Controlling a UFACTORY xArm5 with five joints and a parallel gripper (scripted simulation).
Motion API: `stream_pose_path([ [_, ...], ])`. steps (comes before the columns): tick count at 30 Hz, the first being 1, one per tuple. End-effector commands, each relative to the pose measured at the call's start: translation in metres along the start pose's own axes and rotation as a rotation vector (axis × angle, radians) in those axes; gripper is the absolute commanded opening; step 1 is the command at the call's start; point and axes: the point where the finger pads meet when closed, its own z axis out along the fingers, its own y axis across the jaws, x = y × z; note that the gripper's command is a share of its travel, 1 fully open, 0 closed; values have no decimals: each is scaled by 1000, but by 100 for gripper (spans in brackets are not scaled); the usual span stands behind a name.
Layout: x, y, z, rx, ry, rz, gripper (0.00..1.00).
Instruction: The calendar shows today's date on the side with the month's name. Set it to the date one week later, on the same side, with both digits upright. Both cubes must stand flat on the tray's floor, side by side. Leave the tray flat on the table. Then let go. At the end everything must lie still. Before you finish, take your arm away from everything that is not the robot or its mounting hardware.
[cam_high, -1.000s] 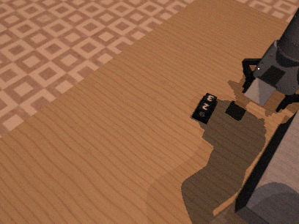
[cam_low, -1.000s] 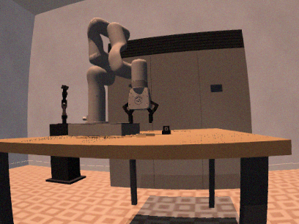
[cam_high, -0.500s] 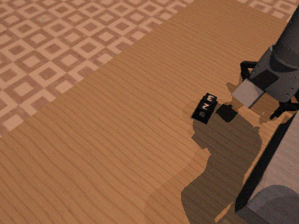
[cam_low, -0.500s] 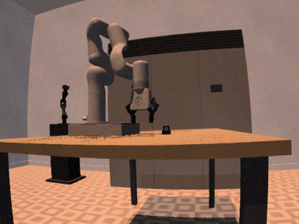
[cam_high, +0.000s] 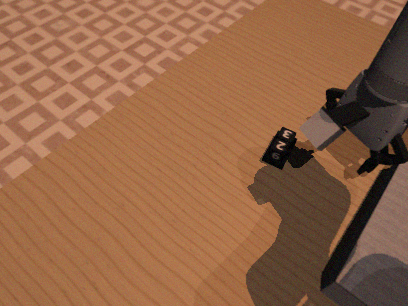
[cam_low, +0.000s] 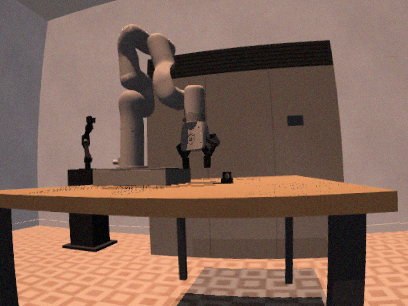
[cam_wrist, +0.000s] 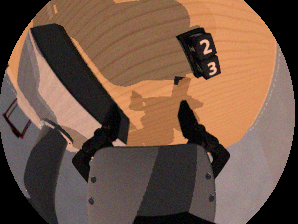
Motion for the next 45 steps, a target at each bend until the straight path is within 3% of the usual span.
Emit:
stream_pose_path([
  [1,5,0,-1,-3,1,104,100],
  [11,26,-7,0,-1,2,169,100],
  [17,36,-11,0,-1,2,335,100],
  [20,50,-16,0,0,2,335,100],
  [25,51,-16,0,0,2,343,100],
  [31,61,-19,0,0,3,509,100],
  [34,75,-24,0,2,3,509,100],
  [39,76,-24,0,2,3,518,100],
  [45,86,-27,0,2,3,684,100],
])
